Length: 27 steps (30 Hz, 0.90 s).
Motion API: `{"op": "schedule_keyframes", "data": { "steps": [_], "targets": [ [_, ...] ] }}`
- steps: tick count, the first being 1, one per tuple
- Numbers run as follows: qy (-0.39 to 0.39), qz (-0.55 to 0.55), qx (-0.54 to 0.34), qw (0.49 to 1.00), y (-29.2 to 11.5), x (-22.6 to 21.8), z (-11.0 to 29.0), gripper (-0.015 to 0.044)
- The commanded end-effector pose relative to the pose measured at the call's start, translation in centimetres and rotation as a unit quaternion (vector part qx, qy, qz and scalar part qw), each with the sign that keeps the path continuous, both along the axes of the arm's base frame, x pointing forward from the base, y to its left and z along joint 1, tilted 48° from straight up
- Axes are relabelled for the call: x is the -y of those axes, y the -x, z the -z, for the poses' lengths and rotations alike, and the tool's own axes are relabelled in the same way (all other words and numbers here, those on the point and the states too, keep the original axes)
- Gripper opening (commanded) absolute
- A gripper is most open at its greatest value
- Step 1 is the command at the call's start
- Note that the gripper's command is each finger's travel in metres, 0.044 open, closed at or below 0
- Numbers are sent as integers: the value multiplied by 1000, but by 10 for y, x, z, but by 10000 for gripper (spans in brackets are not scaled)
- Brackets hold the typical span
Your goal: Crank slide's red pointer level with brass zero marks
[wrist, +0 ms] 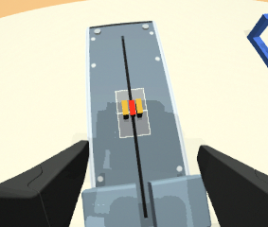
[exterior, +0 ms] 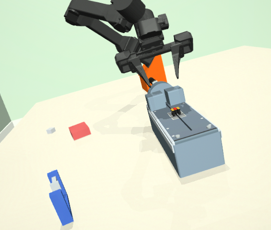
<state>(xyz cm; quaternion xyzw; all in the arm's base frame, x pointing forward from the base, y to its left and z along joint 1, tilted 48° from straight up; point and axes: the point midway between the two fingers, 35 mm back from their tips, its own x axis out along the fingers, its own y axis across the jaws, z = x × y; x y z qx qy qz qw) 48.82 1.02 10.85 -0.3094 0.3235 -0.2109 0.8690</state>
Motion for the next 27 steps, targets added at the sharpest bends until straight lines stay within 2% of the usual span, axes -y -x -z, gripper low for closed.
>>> {"op": "schedule_keyframes", "data": {
  "steps": [1,10,27],
  "targets": [
    [0,0,0,1000,0,0,0,230],
    [0,0,0,1000,0,0,0,0],
    [0,0,0,1000,0,0,0,0]
  ]
}}
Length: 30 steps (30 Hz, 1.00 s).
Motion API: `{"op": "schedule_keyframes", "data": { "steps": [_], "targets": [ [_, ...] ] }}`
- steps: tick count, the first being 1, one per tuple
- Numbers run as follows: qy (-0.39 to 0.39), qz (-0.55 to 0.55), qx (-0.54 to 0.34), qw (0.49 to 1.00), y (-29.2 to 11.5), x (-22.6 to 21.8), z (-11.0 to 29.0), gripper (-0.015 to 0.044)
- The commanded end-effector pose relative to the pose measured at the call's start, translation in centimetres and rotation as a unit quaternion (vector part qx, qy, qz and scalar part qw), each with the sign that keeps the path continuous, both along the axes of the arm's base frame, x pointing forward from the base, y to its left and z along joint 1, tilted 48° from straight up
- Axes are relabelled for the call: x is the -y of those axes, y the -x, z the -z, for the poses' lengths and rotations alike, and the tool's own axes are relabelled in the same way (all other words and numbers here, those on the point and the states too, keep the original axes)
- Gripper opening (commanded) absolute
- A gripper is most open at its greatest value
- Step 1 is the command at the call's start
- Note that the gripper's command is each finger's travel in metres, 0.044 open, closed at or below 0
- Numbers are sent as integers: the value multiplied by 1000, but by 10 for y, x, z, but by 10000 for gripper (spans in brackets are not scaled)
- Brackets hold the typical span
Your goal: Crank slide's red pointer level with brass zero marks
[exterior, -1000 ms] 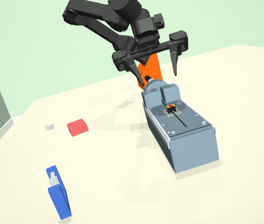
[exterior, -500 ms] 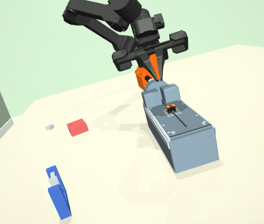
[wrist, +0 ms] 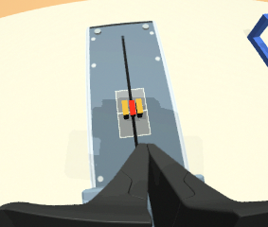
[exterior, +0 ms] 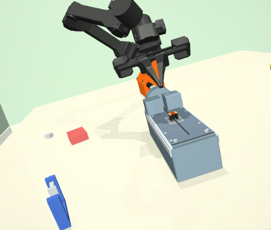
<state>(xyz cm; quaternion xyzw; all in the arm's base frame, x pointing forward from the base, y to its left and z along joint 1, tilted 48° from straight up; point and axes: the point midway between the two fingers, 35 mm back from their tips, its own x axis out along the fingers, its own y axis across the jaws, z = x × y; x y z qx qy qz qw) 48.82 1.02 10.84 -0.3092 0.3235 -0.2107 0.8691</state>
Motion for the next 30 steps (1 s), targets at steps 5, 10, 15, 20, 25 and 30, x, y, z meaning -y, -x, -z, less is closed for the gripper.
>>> {"op": "schedule_keyframes", "data": {
  "steps": [5,10,15,20,25,30],
  "targets": [
    [0,0,0,1000,0,0,0,105],
    [0,0,0,1000,0,0,0,236],
    [0,0,0,1000,0,0,0,368],
    [0,0,0,1000,0,0,0,414],
    [0,0,0,1000,0,0,0,282],
    [0,0,0,1000,0,0,0,151]
  ]
}}
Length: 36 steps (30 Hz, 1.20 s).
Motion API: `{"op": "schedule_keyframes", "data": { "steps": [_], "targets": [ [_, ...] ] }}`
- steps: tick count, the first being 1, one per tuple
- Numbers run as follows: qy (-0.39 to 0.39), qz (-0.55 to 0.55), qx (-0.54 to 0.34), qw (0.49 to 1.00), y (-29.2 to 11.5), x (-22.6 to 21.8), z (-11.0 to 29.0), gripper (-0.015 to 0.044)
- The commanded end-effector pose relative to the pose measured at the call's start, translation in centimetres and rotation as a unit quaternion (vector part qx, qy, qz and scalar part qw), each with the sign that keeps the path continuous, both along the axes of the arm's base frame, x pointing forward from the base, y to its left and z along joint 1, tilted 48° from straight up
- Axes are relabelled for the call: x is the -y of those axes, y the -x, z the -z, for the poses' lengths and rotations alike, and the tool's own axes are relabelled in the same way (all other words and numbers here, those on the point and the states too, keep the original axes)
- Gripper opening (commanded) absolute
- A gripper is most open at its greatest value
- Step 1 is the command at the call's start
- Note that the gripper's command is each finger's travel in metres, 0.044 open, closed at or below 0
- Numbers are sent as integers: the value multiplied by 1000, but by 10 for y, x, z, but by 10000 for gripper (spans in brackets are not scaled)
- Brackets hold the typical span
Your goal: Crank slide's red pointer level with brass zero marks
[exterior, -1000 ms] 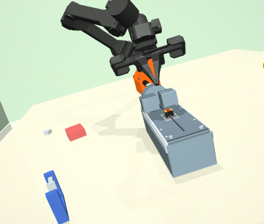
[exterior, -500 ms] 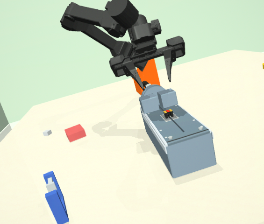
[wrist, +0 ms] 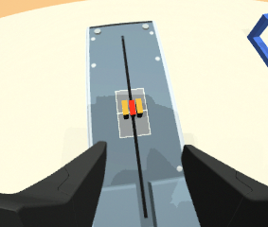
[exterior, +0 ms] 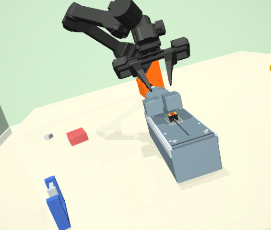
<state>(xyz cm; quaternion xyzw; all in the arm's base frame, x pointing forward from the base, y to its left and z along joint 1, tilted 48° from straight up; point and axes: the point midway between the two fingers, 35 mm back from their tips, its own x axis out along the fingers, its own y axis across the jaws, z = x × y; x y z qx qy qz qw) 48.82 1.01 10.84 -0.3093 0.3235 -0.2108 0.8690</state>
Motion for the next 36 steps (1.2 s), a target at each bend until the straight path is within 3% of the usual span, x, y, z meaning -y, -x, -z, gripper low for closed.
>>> {"op": "schedule_keyframes", "data": {
  "steps": [1,6,24,36],
  "targets": [
    [0,0,0,1000,0,0,0,125],
    [0,0,0,1000,0,0,0,0],
    [0,0,0,1000,0,0,0,0],
    [0,0,0,1000,0,0,0,315]
  ]
}}
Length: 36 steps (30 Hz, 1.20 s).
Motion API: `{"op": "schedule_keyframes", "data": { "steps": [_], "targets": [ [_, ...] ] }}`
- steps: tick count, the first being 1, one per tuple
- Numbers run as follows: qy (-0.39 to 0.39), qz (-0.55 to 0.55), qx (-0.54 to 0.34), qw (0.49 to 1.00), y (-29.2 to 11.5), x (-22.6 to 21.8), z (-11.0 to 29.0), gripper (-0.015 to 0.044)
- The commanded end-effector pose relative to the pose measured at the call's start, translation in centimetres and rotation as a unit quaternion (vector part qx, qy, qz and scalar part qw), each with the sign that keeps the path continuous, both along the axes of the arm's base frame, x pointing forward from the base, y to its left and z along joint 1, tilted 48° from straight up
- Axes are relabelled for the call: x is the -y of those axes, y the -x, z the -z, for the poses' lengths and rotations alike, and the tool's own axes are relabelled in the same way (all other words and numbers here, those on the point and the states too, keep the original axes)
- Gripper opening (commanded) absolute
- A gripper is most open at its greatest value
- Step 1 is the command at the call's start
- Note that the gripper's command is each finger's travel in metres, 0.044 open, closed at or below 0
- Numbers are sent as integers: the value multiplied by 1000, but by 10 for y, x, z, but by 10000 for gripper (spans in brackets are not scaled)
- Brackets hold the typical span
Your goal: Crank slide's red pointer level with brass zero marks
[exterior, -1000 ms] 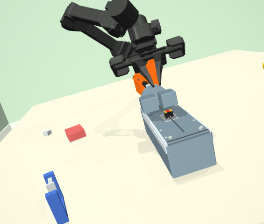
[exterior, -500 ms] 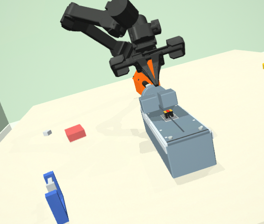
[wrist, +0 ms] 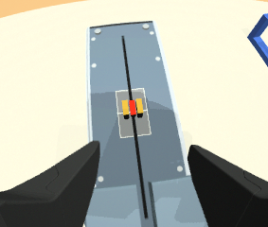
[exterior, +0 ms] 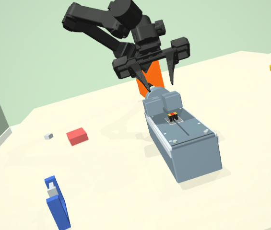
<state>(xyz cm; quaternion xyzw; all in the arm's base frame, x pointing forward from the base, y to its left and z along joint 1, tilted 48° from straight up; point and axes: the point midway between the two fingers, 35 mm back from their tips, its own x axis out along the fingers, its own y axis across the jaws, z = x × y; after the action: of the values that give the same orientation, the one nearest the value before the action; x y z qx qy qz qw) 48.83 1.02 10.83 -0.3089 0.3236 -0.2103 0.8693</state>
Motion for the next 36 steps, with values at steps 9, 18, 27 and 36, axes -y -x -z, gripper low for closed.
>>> {"op": "schedule_keyframes", "data": {
  "steps": [9,18,27,36],
  "targets": [
    [0,0,0,1000,0,0,0,361],
    [0,0,0,1000,0,0,0,125],
    [0,0,0,1000,0,0,0,0],
    [0,0,0,1000,0,0,0,0]
  ]
}}
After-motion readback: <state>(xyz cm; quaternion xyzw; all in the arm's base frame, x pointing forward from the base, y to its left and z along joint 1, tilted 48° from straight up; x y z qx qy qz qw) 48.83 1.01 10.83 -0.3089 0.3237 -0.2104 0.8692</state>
